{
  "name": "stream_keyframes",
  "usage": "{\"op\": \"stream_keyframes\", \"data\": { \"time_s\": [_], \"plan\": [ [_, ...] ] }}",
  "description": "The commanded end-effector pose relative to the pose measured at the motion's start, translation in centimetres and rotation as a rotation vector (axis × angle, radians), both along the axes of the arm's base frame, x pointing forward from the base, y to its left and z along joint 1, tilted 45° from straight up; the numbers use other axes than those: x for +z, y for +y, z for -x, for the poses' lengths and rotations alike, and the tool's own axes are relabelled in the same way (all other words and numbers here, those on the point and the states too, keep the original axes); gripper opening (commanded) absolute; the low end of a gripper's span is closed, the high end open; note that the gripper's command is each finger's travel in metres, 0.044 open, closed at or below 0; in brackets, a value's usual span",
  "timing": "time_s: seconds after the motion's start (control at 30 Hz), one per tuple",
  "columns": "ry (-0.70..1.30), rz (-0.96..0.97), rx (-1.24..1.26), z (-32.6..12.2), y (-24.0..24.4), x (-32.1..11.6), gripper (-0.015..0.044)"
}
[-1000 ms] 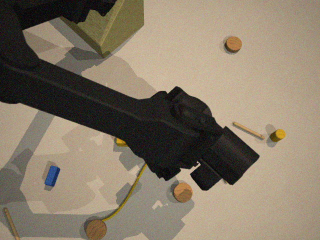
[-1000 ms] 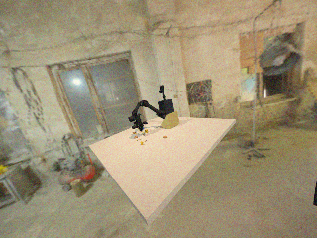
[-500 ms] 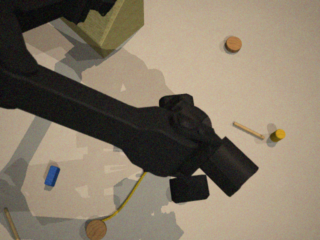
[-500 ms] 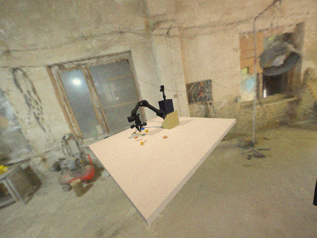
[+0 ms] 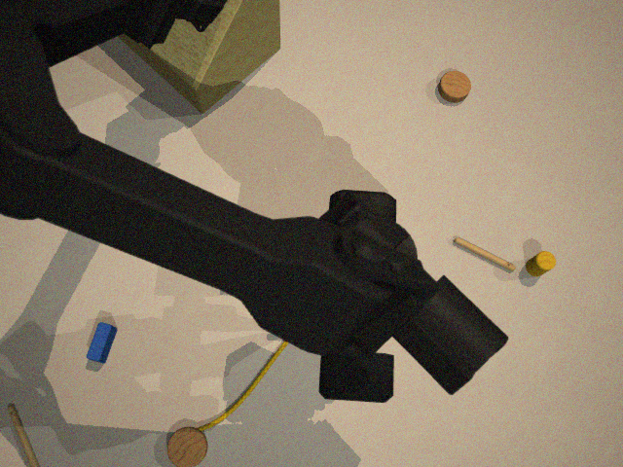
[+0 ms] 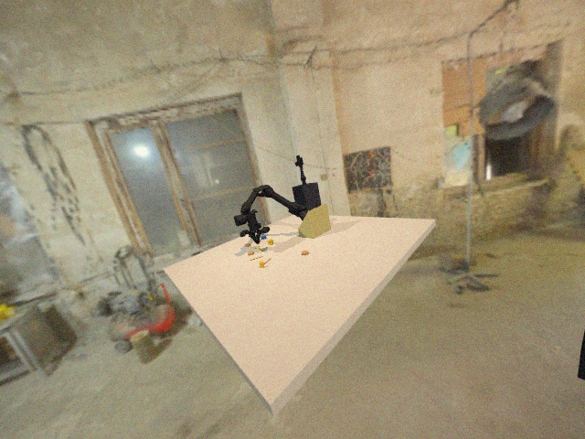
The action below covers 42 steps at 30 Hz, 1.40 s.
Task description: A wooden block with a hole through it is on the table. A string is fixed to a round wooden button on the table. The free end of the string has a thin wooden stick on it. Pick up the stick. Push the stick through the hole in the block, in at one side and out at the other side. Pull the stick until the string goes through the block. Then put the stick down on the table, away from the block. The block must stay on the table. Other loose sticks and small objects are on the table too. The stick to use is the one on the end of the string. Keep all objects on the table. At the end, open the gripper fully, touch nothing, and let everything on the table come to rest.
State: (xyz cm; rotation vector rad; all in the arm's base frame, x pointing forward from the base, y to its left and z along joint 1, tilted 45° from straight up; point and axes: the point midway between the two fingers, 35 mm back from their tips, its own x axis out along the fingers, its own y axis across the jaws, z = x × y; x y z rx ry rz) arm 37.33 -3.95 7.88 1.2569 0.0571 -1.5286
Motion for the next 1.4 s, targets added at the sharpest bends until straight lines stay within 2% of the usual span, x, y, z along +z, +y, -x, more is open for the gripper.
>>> {"op": "stream_keyframes", "data": {
  "time_s": [0.0, 1.37],
  "plan": [
    [0.000, 0.001, -0.001, -0.4, 0.3, -0.3, 0.0000],
    [-0.002, -0.002, 0.001, -3.9, 3.6, -2.6, 0.0000]
  ]
}}
